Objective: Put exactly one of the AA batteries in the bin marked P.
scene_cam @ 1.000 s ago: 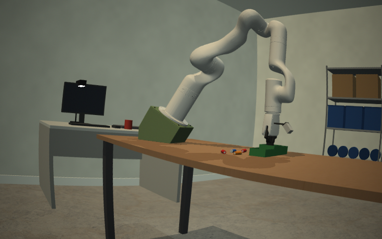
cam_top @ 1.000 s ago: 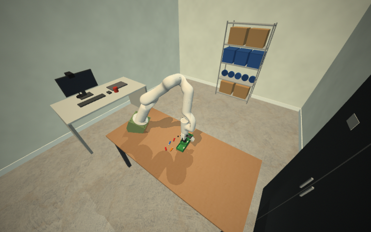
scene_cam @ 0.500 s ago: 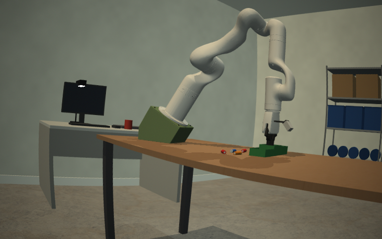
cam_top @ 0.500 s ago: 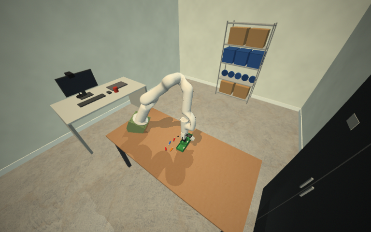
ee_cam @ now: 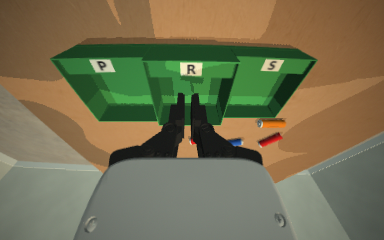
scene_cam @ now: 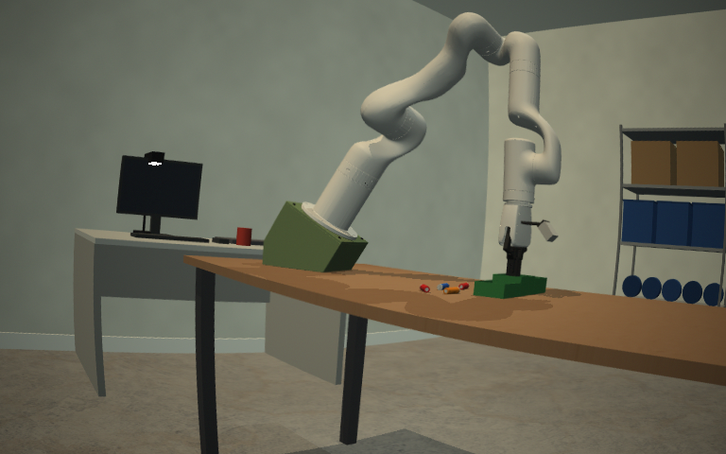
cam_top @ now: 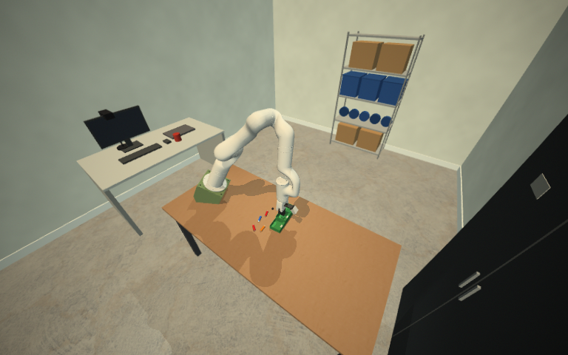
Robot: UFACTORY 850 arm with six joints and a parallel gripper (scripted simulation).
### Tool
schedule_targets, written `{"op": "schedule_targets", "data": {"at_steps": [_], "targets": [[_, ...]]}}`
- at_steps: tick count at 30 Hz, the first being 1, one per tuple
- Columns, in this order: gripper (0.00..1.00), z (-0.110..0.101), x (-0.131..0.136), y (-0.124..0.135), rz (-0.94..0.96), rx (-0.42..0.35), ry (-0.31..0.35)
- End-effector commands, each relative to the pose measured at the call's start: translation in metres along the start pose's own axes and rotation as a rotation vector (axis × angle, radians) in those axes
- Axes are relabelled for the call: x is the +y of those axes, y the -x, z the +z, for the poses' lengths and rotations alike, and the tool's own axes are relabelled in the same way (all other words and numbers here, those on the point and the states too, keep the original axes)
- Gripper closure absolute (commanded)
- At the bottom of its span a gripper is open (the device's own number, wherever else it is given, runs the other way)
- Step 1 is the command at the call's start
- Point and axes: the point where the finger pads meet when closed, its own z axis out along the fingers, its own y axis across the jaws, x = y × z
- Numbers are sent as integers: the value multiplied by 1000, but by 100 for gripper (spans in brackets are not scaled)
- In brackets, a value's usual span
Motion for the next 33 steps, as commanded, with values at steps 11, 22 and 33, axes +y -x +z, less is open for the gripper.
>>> {"op": "schedule_targets", "data": {"at_steps": [11, 22, 33], "targets": [[93, -32, 0, -1, 0, -4, 0], [93, -32, -40, -2, 0, -4, 0], [93, -32, -85, -4, 0, -4, 0]]}}
